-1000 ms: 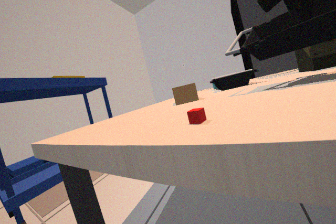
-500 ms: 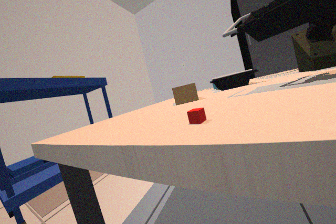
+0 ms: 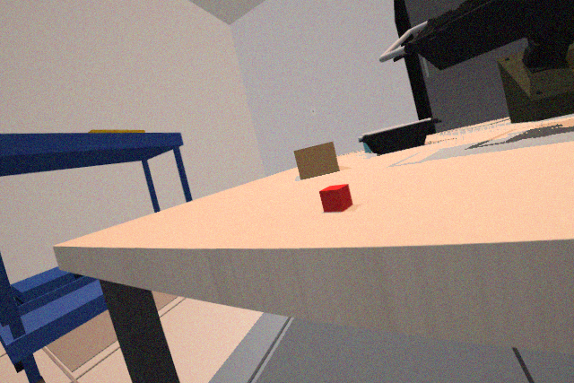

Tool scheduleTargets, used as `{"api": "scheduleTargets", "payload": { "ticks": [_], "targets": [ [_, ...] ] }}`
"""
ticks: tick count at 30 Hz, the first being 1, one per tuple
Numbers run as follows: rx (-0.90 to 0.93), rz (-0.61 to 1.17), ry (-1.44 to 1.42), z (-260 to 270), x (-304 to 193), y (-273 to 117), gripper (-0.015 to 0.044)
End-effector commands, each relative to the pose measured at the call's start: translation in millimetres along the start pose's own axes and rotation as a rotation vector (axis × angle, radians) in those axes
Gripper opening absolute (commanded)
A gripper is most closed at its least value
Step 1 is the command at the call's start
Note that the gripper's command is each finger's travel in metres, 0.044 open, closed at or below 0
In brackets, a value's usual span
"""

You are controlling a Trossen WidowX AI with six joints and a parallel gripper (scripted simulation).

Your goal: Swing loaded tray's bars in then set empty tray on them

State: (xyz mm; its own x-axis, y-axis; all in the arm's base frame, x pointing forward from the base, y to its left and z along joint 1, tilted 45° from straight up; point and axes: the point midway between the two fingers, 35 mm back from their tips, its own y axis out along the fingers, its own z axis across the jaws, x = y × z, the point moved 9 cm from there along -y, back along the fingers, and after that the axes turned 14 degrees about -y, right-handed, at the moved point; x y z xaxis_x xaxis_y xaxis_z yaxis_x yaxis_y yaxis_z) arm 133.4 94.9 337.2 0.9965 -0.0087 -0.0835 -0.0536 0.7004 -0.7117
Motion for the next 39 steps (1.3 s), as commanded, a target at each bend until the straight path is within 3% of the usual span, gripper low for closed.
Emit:
{"api": "scheduleTargets", "payload": {
  "ticks": [1, 39],
  "targets": [
    [0.013, -0.005, -0.005, 1.3, 0.3, -2.1, 0.0000],
    [-0.049, -0.033, 0.375, -54.8, 122.3, 2.9, 0.0000]
  ]
}}
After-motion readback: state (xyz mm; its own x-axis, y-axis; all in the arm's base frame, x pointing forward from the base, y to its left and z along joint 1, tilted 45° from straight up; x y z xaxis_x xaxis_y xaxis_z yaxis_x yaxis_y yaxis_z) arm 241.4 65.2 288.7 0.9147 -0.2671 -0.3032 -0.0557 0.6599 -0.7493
